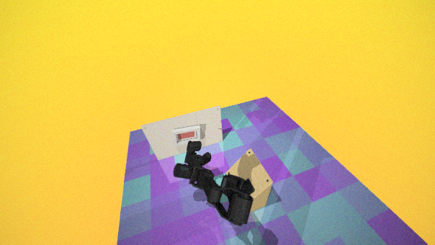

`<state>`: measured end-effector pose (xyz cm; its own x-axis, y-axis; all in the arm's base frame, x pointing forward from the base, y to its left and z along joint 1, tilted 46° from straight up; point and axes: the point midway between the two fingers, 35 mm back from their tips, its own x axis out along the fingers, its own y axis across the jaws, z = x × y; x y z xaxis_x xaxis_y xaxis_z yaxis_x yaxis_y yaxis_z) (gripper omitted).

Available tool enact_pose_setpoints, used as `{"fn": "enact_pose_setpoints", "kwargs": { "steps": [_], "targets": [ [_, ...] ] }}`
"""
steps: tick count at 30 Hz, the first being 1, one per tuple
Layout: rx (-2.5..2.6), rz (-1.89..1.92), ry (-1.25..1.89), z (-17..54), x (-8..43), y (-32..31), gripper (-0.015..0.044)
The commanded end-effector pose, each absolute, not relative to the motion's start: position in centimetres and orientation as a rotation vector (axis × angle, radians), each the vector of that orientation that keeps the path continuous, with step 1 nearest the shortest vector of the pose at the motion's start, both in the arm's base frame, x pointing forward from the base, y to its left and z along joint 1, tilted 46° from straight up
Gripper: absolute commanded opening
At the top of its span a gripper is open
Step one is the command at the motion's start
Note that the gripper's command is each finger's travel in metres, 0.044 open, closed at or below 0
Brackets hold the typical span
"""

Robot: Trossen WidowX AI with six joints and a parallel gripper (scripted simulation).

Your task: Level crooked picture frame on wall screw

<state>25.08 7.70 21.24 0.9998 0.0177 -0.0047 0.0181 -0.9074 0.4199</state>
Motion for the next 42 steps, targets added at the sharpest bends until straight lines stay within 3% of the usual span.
{"fn": "enact_pose_setpoints", "kwargs": {
  "steps": [1, 9, 42],
  "targets": [
    [2.746, 0.002, 0.019, 21.3, 23.2, 6.8, 0.0260],
    [2.809, 0.000, 0.017, 20.2, 20.0, 5.0, 0.0260],
    [2.811, 0.000, 0.017, 20.2, 20.0, 5.0, 0.0260]
  ]
}}
